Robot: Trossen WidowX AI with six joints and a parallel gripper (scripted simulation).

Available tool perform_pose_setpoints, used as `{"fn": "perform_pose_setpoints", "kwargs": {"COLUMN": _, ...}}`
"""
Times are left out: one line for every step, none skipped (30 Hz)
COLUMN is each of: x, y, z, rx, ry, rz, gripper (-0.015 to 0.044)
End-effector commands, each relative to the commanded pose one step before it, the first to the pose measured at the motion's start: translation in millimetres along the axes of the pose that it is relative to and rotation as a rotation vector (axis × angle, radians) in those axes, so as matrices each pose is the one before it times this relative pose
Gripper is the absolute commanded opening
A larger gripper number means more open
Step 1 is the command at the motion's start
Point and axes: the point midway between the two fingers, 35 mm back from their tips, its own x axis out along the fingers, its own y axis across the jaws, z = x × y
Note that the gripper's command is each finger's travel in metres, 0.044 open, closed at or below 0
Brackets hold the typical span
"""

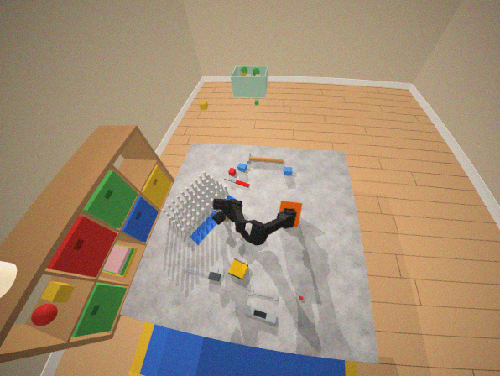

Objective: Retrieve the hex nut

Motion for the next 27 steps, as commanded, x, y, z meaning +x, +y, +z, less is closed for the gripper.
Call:
{"fn": "perform_pose_setpoints", "kwargs": {"x": 1.99, "y": 1.83, "z": -1.21, "rx": 0.0054, "ry": 0.01164, "rz": 0.00087, "gripper": 0.0000}}
{"fn": "perform_pose_setpoints", "kwargs": {"x": 0.77, "y": 0.42, "z": 0.36, "rx": 0.0005, "ry": 0.00017, "rz": 0.00019, "gripper": 0.0000}}
{"fn": "perform_pose_setpoints", "kwargs": {"x": 0.77, "y": 0.38, "z": 0.37, "rx": 0.0004, "ry": 0.00014, "rz": 0.00014, "gripper": 0.0000}}
{"fn": "perform_pose_setpoints", "kwargs": {"x": 0.69, "y": 0.36, "z": 0.29, "rx": 0.0003, "ry": 0.00011, "rz": 0.00010, "gripper": 0.0000}}
{"fn": "perform_pose_setpoints", "kwargs": {"x": 0.63, "y": 0.35, "z": 0.22, "rx": 0.0002, "ry": 0.00006, "rz": 0.00009, "gripper": 0.0000}}
{"fn": "perform_pose_setpoints", "kwargs": {"x": 0.58, "y": 0.34, "z": 0.16, "rx": 0.0002, "ry": 0.00002, "rz": 0.00008, "gripper": 0.0000}}
{"fn": "perform_pose_setpoints", "kwargs": {"x": 0.54, "y": 0.33, "z": 0.11, "rx": 0.0002, "ry": -0.00001, "rz": 0.00009, "gripper": 0.0000}}
{"fn": "perform_pose_setpoints", "kwargs": {"x": 0.59, "y": 0.37, "z": 0.09, "rx": 0.0002, "ry": -0.00004, "rz": 0.00010, "gripper": 0.0000}}
{"fn": "perform_pose_setpoints", "kwargs": {"x": 0.54, "y": 0.36, "z": 0.04, "rx": 0.0002, "ry": -0.00006, "rz": 0.00011, "gripper": 0.0000}}
{"fn": "perform_pose_setpoints", "kwargs": {"x": 0.49, "y": 0.33, "z": 0.01, "rx": 0.0002, "ry": -0.00007, "rz": 0.00011, "gripper": 0.0000}}
{"fn": "perform_pose_setpoints", "kwargs": {"x": 0.45, "y": 0.31, "z": -0.02, "rx": 0.0002, "ry": -0.00007, "rz": 0.00012, "gripper": 0.0000}}
{"fn": "perform_pose_setpoints", "kwargs": {"x": 0.42, "y": 0.29, "z": -0.05, "rx": 0.0002, "ry": -0.00007, "rz": 0.00014, "gripper": 0.0000}}
{"fn": "perform_pose_setpoints", "kwargs": {"x": 0.40, "y": 0.27, "z": -0.08, "rx": 0.0002, "ry": -0.00008, "rz": 0.00014, "gripper": 0.0000}}
{"fn": "perform_pose_setpoints", "kwargs": {"x": 0.46, "y": 0.31, "z": -0.12, "rx": 0.0003, "ry": -0.00011, "rz": 0.00018, "gripper": 0.0000}}
{"fn": "perform_pose_setpoints", "kwargs": {"x": 0.44, "y": 0.31, "z": -0.14, "rx": 0.0003, "ry": -0.00012, "rz": 0.00020, "gripper": 0.0000}}
{"fn": "perform_pose_setpoints", "kwargs": {"x": 0.40, "y": 0.29, "z": -0.14, "rx": 0.0003, "ry": -0.00013, "rz": 0.00022, "gripper": 0.0000}}
{"fn": "perform_pose_setpoints", "kwargs": {"x": 0.41, "y": 0.34, "z": -0.18, "rx": 0.0004, "ry": -0.00016, "rz": 0.00027, "gripper": 0.0000}}
{"fn": "perform_pose_setpoints", "kwargs": {"x": 0.30, "y": 0.28, "z": -0.20, "rx": 0.0002, "ry": -0.00017, "rz": 0.00041, "gripper": 0.0000}}
{"fn": "perform_pose_setpoints", "kwargs": {"x": 0.23, "y": 0.20, "z": -0.20, "rx": 0.0001, "ry": -0.00014, "rz": 0.00024, "gripper": 0.0000}}
{"fn": "perform_pose_setpoints", "kwargs": {"x": -0.01, "y": -0.07, "z": 0.08, "rx": -0.0001, "ry": -0.00003, "rz": -0.00002, "gripper": 0.0000}}
{"fn": "perform_pose_setpoints", "kwargs": {"x": -0.07, "y": -0.14, "z": 0.13, "rx": -0.0002, "ry": -0.00004, "rz": -0.00008, "gripper": 0.0000}}
{"fn": "perform_pose_setpoints", "kwargs": {"x": -0.11, "y": -0.18, "z": 0.19, "rx": -0.0003, "ry": -0.00010, "rz": -0.00013, "gripper": 0.0000}}
{"fn": "perform_pose_setpoints", "kwargs": {"x": -0.14, "y": -0.18, "z": 0.28, "rx": -0.0003, "ry": -0.00013, "rz": -0.00013, "gripper": 0.0000}}
{"fn": "perform_pose_setpoints", "kwargs": {"x": -0.17, "y": -0.18, "z": 0.37, "rx": -0.0003, "ry": -0.00014, "rz": -0.00012, "gripper": 0.0000}}
{"fn": "perform_pose_setpoints", "kwargs": {"x": -0.21, "y": -0.18, "z": 0.46, "rx": -0.0003, "ry": -0.00015, "rz": -0.00011, "gripper": 0.0000}}
{"fn": "perform_pose_setpoints", "kwargs": {"x": -0.25, "y": -0.18, "z": 0.54, "rx": -0.0003, "ry": -0.00015, "rz": -0.00011, "gripper": 0.0000}}
{"fn": "perform_pose_setpoints", "kwargs": {"x": -0.27, "y": -0.17, "z": 0.60, "rx": -0.0002, "ry": -0.00015, "rz": -0.00010, "gripper": 0.0000}}
